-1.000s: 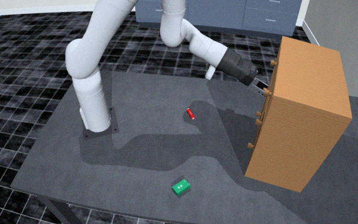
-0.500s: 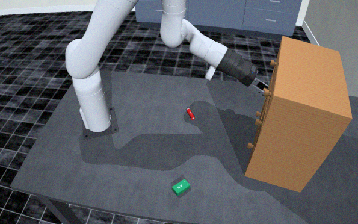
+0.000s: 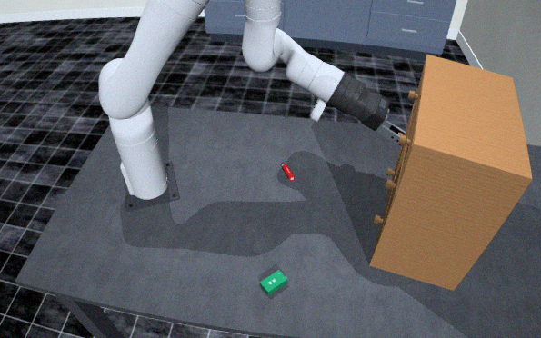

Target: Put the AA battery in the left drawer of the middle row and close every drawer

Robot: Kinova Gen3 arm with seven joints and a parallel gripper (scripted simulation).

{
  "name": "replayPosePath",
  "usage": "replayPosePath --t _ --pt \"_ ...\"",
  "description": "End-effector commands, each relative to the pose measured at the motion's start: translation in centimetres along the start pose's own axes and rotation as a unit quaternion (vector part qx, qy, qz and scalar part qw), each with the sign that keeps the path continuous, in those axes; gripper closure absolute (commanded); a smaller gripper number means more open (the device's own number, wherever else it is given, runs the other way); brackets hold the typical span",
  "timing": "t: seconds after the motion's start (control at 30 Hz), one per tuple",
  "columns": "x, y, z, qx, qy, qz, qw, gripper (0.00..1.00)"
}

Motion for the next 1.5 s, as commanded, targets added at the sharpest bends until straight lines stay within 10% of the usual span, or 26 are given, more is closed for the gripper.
replayPosePath --t 0.0,1.47 --pt "0.0 -0.2 0.1 0.0 0.003 0.0 1.0 0.63" --pt "-0.6 1.3 -0.4 0.0 0.002 -0.006 1.0 0.63"
Point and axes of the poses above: the point where the finger pads meet when closed, its own y axis back along the fingers, its own x axis across the jaws, z = x × y, the point moved 4 cm from there along y, back along the fingers, and after that the axes turned 15 degrees about -y, right-handed, at the moved point
